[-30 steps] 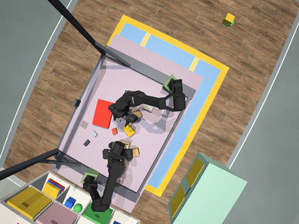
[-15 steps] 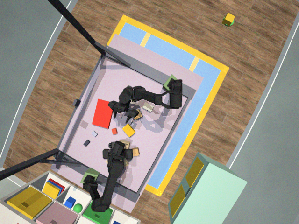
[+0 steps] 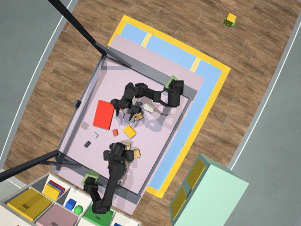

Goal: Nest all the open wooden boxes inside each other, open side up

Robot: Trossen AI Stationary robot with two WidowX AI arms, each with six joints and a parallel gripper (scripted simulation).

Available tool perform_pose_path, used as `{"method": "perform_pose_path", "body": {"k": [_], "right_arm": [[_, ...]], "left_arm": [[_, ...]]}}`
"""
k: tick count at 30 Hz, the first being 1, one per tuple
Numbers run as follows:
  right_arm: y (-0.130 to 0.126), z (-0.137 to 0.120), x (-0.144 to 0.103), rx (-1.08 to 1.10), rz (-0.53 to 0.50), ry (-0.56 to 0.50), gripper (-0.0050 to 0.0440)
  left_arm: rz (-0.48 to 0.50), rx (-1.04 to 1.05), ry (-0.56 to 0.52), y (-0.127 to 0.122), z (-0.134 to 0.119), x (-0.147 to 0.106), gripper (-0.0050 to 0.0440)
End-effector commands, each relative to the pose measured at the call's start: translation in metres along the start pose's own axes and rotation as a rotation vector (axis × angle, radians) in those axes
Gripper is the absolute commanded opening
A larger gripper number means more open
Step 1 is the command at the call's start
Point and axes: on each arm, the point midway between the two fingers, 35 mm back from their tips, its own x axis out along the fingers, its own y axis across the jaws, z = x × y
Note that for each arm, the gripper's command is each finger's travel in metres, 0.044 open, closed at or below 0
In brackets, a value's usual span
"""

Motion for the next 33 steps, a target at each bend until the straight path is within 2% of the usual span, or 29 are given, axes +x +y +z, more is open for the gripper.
{"method": "perform_pose_path", "body": {"k": [1,12,21,31,33], "right_arm": [[-0.005,0.001,-0.009,0.007,-0.012,-0.025,0.0285],[-0.005,0.001,-0.009,0.007,-0.012,-0.025,0.0285],[-0.007,0.002,-0.011,0.015,-0.016,-0.033,0.0285],[-0.007,0.002,-0.011,0.294,-0.011,-0.033,0.0285],[-0.007,0.002,-0.011,0.294,-0.011,-0.033,0.0285]], "left_arm": [[0.022,-0.02,-0.024,0.004,-0.001,-0.009,0.04],[0.047,-0.09,-0.04,0.011,-0.003,-0.02,0.04],[0.048,-0.113,-0.044,0.012,0.003,-0.019,0.04],[0.048,-0.113,-0.044,0.012,0.003,-0.019,0.04],[0.048,-0.113,-0.044,0.012,0.003,-0.019,0.04]]}}
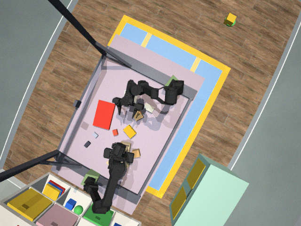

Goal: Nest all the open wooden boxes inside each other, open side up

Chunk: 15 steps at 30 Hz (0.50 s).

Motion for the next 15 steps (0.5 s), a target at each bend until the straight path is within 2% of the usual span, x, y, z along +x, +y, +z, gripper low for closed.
{"method": "perform_pose_path", "body": {"k": [1,15], "right_arm": [[-0.0045,0.0018,-0.0089,0.125,-0.006,-0.028,0.0285],[-0.004,0.0021,-0.0079,0.608,0.001,-0.025,0.0285]], "left_arm": [[0.001,-0.012,-0.004,-0.0004,0.0036,-0.0005,0.04],[0.001,-0.012,-0.004,-0.0004,0.0036,-0.0005,0.04]]}}
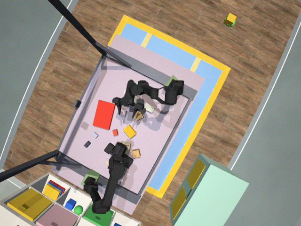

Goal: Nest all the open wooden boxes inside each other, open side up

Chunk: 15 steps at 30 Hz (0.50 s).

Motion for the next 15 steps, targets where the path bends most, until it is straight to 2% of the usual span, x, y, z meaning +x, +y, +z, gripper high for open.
{"method": "perform_pose_path", "body": {"k": [1,15], "right_arm": [[-0.0026,0.0035,-0.0081,0.153,0.006,-0.024,0.0285],[-0.0026,0.0035,-0.0081,0.603,0.012,-0.022,0.0285]], "left_arm": [[0.001,-0.012,-0.003,-0.0005,0.0036,-0.0005,0.04],[0.001,-0.012,-0.003,-0.0005,0.0036,-0.0005,0.04]]}}
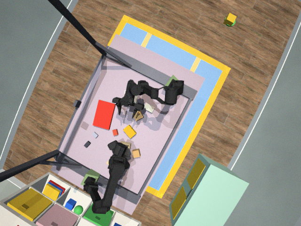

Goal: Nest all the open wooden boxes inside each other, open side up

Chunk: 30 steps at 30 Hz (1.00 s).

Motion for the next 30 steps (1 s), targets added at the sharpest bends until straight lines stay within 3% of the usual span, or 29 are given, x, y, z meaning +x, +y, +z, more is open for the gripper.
{"method": "perform_pose_path", "body": {"k": [1,30], "right_arm": [[-0.0008,0.0042,-0.008,0.187,0.016,-0.018,0.0285],[-0.0007,0.0041,-0.0079,1.053,0.022,-0.01,0.0285]], "left_arm": [[0.001,-0.012,-0.003,-0.0005,0.0036,-0.0005,0.04],[0.001,-0.012,-0.003,-0.0005,0.0036,-0.0005,0.04]]}}
